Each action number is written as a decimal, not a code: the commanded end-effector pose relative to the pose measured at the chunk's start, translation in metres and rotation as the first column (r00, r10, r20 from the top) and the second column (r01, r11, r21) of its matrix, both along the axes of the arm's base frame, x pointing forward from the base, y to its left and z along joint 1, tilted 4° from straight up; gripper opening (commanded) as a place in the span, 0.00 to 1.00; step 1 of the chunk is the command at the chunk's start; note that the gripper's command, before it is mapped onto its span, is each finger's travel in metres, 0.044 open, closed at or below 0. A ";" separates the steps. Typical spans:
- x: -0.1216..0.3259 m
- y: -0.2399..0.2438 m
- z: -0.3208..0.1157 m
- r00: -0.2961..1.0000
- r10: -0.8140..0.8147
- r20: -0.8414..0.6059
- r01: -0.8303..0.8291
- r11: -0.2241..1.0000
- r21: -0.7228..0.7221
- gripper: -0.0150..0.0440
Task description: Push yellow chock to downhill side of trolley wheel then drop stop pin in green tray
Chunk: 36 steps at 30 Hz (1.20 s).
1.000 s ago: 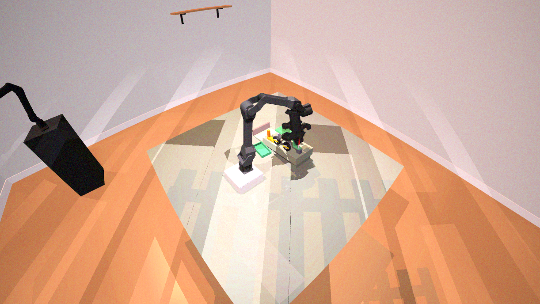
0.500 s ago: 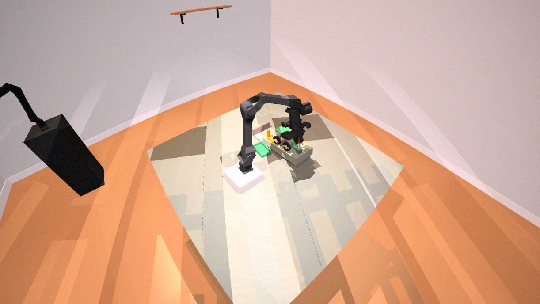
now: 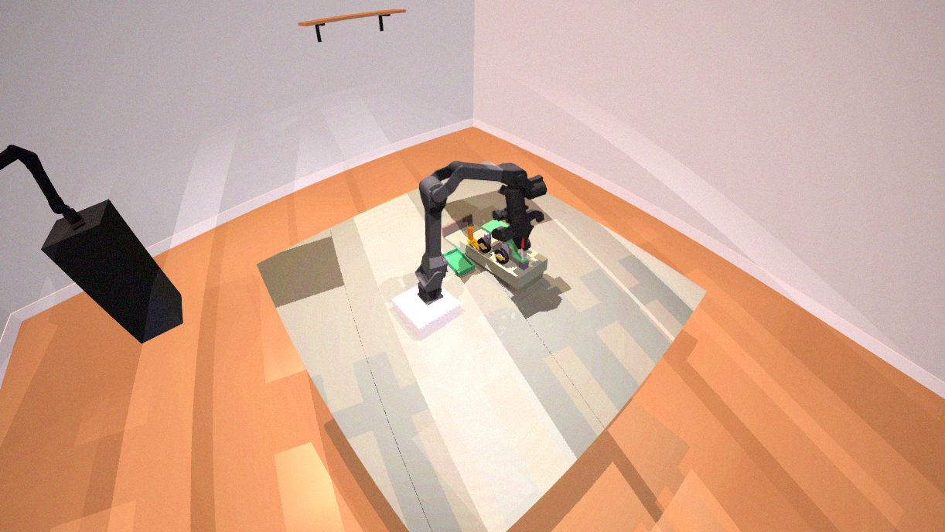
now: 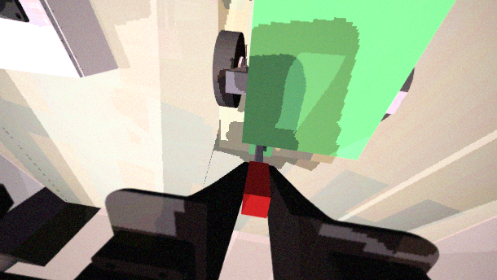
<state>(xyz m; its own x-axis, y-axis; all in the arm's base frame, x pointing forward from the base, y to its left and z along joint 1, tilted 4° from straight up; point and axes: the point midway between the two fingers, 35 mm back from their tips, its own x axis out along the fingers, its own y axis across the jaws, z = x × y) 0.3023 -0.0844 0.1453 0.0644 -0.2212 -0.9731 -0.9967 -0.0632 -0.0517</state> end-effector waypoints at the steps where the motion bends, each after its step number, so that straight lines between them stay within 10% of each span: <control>1: 0.001 -0.001 0.005 1.000 -0.005 0.005 0.005 1.000 -0.008 0.25; 36: 0.003 -0.033 0.018 1.000 -0.005 0.005 0.005 1.000 -0.011 0.25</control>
